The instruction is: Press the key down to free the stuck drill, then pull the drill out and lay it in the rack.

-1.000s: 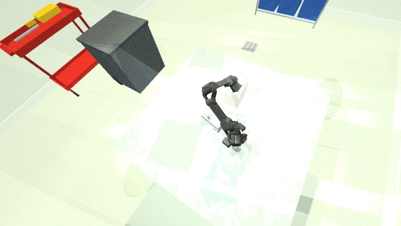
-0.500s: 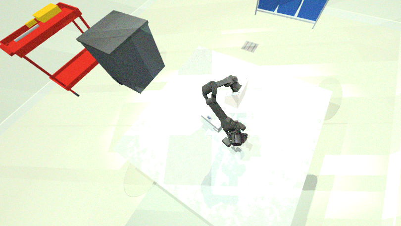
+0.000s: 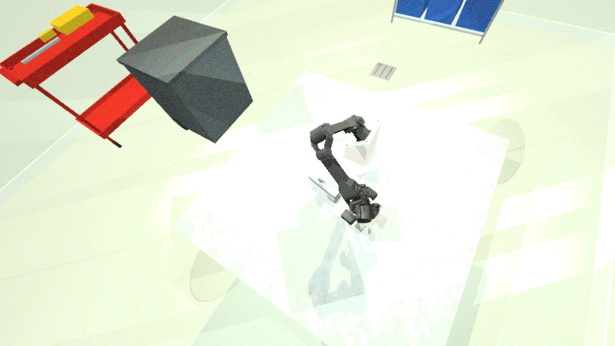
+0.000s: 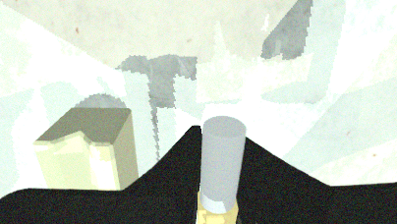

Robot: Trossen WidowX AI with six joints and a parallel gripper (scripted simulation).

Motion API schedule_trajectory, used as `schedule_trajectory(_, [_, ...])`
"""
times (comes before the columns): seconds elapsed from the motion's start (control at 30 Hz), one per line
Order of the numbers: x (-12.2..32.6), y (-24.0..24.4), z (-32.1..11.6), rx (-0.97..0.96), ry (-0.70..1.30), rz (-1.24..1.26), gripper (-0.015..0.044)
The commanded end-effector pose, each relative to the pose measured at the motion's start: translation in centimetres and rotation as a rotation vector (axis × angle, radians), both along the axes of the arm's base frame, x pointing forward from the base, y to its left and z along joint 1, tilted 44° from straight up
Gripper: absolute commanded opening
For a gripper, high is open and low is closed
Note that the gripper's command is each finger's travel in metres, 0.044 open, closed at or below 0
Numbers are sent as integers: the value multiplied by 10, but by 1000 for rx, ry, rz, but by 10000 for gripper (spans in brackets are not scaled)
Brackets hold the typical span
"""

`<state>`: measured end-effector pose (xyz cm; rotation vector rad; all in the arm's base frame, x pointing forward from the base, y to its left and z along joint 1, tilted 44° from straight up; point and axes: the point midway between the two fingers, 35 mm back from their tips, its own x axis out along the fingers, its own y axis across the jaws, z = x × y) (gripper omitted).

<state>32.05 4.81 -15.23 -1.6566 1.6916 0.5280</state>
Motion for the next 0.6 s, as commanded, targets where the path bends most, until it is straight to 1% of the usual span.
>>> schedule_trajectory(0.0, [1, 2, 3, 4, -7, -4, 0])
schedule_trajectory(0.57, [0, 5, 6, 4, -7, -4, 0])
